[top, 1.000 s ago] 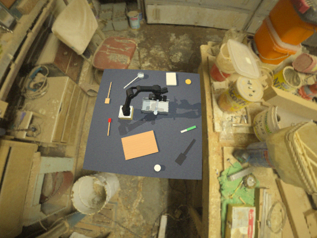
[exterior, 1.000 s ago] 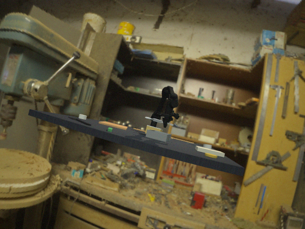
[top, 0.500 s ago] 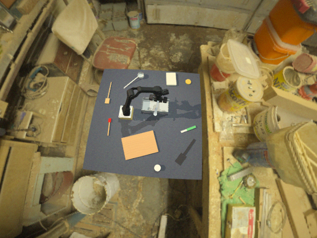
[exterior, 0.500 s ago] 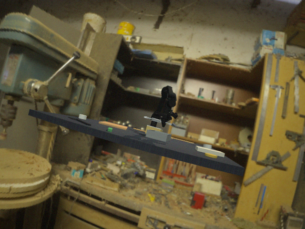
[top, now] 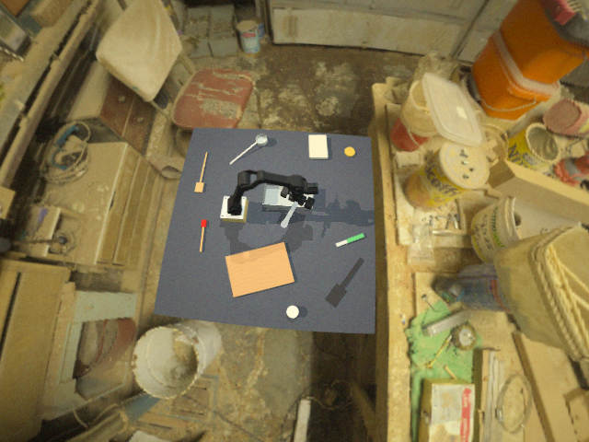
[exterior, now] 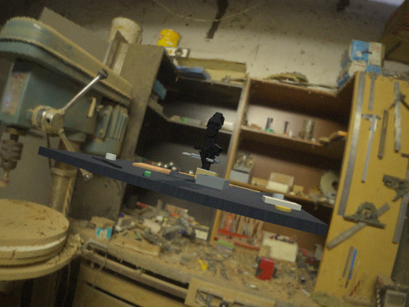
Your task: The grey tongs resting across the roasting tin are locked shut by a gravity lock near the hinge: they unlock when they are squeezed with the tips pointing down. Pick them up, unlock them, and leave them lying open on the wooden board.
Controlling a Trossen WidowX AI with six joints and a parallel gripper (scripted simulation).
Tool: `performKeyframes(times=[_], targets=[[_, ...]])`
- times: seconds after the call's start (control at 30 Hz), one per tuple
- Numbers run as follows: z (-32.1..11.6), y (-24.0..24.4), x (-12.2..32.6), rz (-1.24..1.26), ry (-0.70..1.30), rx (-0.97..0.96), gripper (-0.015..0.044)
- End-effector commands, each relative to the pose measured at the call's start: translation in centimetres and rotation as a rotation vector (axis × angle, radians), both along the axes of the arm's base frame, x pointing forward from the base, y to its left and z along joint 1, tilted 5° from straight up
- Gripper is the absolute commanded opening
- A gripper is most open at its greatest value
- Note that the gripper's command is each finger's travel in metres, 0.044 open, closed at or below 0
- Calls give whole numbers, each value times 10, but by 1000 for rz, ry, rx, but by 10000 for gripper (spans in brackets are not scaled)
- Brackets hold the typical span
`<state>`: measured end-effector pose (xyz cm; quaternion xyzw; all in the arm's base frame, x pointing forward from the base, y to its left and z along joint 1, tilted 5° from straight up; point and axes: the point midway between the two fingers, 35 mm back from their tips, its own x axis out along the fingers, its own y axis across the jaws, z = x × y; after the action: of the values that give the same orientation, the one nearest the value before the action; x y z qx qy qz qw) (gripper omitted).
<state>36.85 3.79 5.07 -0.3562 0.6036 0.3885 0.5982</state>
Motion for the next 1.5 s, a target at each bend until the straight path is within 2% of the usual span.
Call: performKeyframes(times=[0.0,0.73,1.0,1.47], targets=[[3,-26,3,-82,1,-11,-150],[13,-169,-18,-497,24,-33,-150],[14,-188,-26,-556,27,-36,-150],[17,-262,-71,-816,29,-51,-150]])
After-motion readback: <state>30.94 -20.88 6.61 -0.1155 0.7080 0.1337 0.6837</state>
